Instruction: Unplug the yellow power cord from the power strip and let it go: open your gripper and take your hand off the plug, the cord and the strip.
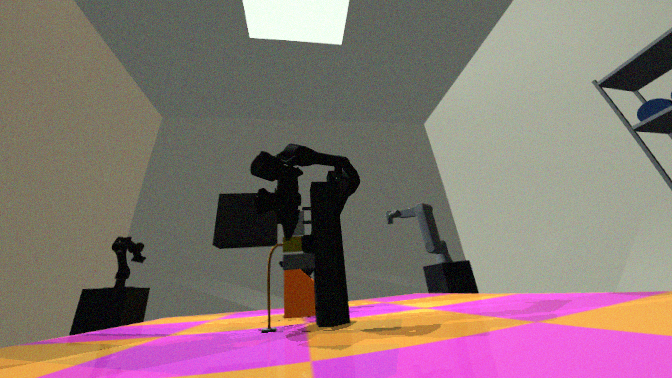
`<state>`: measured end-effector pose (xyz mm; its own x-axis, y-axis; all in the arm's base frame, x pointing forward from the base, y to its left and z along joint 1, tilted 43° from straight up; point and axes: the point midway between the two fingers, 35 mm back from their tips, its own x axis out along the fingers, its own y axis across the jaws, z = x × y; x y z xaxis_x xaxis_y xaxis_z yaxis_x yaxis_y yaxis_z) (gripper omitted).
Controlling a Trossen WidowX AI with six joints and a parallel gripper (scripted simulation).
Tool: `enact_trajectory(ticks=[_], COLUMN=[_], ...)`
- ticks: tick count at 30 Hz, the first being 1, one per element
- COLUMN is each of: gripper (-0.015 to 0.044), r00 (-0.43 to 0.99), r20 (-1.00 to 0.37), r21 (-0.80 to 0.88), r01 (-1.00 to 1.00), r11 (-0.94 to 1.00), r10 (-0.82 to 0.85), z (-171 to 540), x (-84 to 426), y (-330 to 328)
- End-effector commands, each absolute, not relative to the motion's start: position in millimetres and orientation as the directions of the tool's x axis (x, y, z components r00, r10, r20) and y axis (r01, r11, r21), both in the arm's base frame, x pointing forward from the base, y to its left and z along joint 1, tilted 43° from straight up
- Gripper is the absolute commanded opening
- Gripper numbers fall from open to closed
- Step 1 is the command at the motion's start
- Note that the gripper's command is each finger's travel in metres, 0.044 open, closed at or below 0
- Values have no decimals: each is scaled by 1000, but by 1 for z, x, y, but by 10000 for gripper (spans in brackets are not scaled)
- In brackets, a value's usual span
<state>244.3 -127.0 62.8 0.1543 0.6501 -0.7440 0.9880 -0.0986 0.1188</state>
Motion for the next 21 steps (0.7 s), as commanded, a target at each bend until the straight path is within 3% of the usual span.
enact_trajectory(ticks=[1,21], gripper=[22,0], r00=[155,155], r20=[-744,-745], r21=[119,119], r01=[988,988], r11=[-99,-100], r10=[650,648], z=[63,49], x=[244,246], y=[-127,-145])
